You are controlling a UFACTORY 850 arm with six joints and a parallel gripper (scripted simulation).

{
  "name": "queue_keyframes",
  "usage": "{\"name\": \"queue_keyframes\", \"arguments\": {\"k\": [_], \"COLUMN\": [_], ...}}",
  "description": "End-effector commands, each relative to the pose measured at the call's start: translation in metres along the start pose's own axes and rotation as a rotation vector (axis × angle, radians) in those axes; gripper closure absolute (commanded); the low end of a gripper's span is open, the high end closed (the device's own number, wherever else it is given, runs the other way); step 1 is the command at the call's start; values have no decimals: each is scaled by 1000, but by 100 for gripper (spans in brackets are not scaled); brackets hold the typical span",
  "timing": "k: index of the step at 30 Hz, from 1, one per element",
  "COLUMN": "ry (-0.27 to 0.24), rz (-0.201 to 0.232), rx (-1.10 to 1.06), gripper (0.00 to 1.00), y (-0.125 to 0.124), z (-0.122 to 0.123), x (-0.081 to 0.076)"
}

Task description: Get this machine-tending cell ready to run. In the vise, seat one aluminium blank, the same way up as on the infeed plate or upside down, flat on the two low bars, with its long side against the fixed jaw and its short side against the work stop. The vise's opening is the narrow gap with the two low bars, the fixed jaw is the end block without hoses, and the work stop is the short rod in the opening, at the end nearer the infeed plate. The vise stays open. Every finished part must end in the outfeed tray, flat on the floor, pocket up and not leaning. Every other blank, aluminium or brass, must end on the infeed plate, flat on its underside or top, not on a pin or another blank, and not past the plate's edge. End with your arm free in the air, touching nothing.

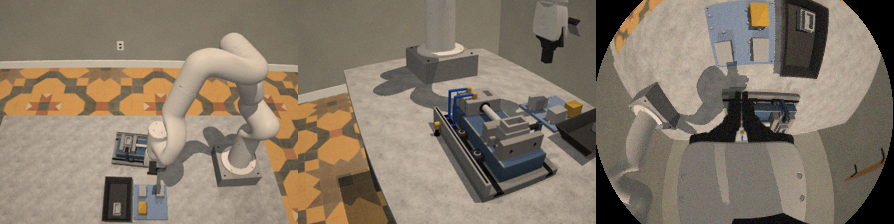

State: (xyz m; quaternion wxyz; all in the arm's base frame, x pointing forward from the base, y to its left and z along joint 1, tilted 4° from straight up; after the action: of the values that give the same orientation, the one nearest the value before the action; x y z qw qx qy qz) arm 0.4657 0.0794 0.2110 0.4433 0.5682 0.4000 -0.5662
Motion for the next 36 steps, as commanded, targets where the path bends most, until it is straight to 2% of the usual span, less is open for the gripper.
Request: {"name": "queue_keyframes", "arguments": {"k": [1,7,10,12,14,15,18,26,36], "ry": [1,1,-1,-1,-1,-2,-2,1,1], "rz": [2,2,3,3,3,3,3,2,2], "rx": [0,0,1,1,1,1,1,0,0], "gripper": [100,100,100,100,100,100,100,100,100], "y": [1,7,45,57,57,81,96,158,160], "z": [0,-2,-12,-15,-15,-20,-23,-32,-32], "x": [-4,-4,-5,-5,-5,-6,-6,-4,-4]}}
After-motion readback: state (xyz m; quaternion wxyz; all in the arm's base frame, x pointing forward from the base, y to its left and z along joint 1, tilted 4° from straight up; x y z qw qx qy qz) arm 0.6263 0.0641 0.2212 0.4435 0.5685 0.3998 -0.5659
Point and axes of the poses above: the point where the finger pads meet when closed, its own x axis out along the fingers, its own y axis across the jaws, z = x × y, the point moved 9 cm from there along -x, back along the fingers, and after that the axes turned 6 degrees about x, right-handed, at the moved point
